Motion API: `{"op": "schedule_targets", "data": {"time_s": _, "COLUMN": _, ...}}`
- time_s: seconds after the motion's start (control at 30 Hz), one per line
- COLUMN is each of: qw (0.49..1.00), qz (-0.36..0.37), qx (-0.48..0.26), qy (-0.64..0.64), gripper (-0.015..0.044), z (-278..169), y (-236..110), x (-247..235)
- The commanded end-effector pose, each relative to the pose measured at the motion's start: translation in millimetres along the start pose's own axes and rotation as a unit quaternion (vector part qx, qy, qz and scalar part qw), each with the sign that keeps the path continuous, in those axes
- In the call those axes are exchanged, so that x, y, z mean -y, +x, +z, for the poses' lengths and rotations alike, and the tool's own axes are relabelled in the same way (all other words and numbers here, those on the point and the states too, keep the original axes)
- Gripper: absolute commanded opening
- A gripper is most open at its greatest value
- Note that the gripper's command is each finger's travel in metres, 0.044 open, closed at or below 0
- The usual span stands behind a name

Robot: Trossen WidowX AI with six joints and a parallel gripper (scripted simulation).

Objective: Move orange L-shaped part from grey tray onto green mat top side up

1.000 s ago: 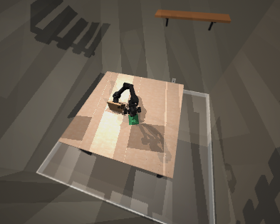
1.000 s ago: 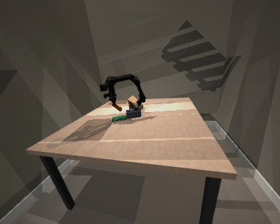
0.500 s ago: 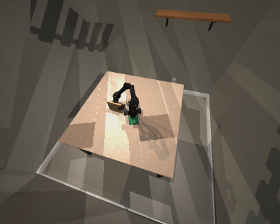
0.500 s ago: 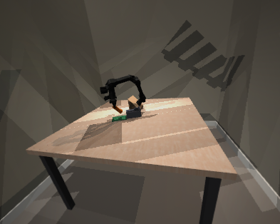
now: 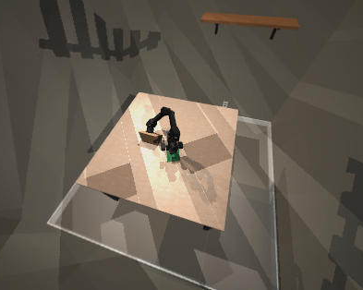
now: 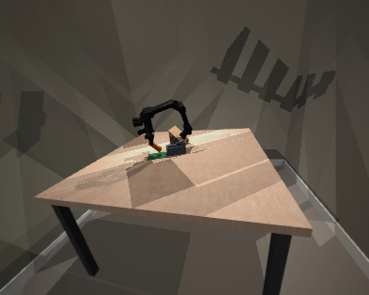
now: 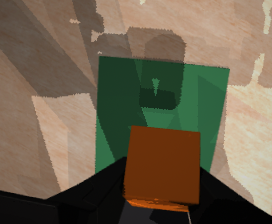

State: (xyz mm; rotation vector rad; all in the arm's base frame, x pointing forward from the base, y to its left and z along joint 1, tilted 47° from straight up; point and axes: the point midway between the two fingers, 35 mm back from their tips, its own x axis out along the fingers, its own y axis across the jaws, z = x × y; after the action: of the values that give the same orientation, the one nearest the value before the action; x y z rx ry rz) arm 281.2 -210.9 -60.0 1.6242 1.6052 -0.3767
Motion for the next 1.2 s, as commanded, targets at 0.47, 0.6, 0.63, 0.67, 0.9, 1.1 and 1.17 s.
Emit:
{"op": "schedule_targets", "data": {"time_s": 0.47, "qw": 1.000, "qz": 0.001, "qx": -0.004, "qy": 0.003, "gripper": 0.0000, "z": -2, "y": 27, "x": 1}}
{"op": "schedule_targets", "data": {"time_s": 0.6, "qw": 1.000, "qz": 0.001, "qx": -0.004, "qy": 0.003, "gripper": 0.0000, "z": -2, "y": 27, "x": 1}}
{"op": "schedule_targets", "data": {"time_s": 0.63, "qw": 1.000, "qz": 0.001, "qx": -0.004, "qy": 0.003, "gripper": 0.0000, "z": -2, "y": 27, "x": 1}}
{"op": "schedule_targets", "data": {"time_s": 0.67, "qw": 1.000, "qz": 0.001, "qx": -0.004, "qy": 0.003, "gripper": 0.0000, "z": -2, "y": 27, "x": 1}}
{"op": "schedule_targets", "data": {"time_s": 0.9, "qw": 1.000, "qz": 0.001, "qx": -0.004, "qy": 0.003, "gripper": 0.0000, "z": -2, "y": 27, "x": 1}}
{"op": "schedule_targets", "data": {"time_s": 1.1, "qw": 1.000, "qz": 0.001, "qx": -0.004, "qy": 0.003, "gripper": 0.0000, "z": -2, "y": 27, "x": 1}}
{"op": "schedule_targets", "data": {"time_s": 1.17, "qw": 1.000, "qz": 0.001, "qx": -0.004, "qy": 0.003, "gripper": 0.0000, "z": -2, "y": 27, "x": 1}}
